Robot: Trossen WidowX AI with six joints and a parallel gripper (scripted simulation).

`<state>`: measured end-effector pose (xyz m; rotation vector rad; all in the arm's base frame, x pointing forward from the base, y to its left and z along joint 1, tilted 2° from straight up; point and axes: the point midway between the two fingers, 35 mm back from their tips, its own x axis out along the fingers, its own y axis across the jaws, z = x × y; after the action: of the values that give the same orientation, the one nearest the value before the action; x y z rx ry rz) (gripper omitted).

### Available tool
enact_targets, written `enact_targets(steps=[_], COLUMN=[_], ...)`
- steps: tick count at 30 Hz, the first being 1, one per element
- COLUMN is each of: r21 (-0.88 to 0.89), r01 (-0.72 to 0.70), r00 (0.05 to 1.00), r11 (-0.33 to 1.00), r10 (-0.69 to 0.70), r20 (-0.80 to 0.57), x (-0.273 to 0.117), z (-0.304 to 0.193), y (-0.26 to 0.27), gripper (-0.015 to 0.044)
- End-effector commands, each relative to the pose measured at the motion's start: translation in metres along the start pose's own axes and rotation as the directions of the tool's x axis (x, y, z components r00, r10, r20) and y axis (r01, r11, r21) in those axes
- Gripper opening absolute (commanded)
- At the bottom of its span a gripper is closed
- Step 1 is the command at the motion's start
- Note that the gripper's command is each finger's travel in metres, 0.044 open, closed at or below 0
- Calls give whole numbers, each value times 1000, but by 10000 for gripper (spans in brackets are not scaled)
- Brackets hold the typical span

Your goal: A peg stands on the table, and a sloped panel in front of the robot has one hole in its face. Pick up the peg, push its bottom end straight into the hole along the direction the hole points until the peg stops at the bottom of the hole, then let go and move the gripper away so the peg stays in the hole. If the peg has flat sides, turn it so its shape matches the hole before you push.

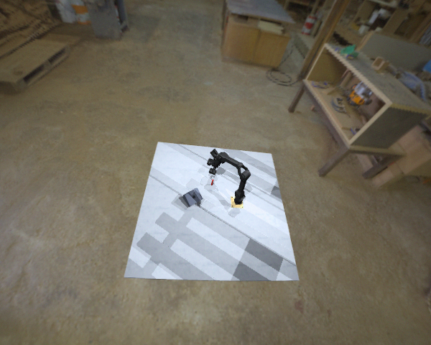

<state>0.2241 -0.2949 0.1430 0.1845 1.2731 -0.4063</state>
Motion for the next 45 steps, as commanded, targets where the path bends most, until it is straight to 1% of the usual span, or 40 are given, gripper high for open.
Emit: enact_targets(steps=[1,10,19,26,45], r21=[36,104,154,155,154], r01=[-22,-42,-25,-25,-25], r00=[998,982,955,954,954], r11=[999,994,988,988,988], r10=[24,61,69,69,69], r20=[-59,-181,-289,-291,-291], x=[1,-2,-8,-6,24], z=[-6,-18,-34,-35,-42], y=[20,61,94,95,96], gripper=[440,440,440,440,440])
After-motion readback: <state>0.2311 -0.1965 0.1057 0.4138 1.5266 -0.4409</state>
